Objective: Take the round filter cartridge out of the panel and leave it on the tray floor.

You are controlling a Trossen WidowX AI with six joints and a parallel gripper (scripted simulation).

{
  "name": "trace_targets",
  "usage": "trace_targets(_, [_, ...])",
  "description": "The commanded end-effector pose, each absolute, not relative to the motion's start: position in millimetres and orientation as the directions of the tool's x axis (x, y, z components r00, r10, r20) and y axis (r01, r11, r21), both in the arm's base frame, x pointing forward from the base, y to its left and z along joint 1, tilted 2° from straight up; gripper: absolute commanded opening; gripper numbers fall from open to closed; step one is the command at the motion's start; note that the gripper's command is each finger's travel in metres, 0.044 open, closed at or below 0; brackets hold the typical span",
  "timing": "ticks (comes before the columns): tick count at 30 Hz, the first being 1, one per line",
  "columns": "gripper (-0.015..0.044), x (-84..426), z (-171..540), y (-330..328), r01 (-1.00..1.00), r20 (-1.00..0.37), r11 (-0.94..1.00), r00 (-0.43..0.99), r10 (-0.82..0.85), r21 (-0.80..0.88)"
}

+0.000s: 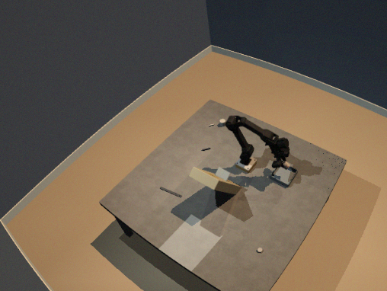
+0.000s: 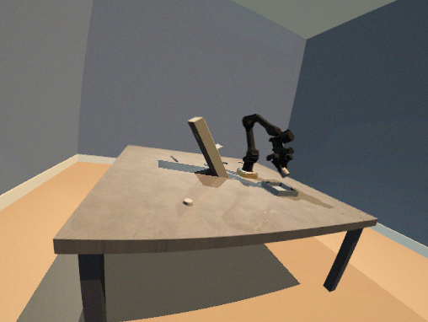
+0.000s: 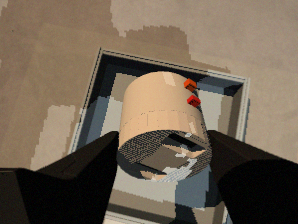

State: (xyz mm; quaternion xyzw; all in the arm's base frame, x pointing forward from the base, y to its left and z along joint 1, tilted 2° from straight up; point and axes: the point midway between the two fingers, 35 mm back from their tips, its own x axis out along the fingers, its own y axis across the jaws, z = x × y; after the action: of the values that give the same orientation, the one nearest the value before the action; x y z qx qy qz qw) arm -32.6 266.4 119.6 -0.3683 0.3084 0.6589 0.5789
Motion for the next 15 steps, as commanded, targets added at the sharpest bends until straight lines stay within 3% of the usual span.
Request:
trace_targets(1, [0.0000, -33.2, 102.5, 268.6, -0.989, -0.844, -0.143, -0.056, 0.534, -0.025])
trace_targets(15, [0.0000, -31.6, 51.8, 267.5, -0.989, -0.844, -0.143, -0.056, 0.534, -0.025])
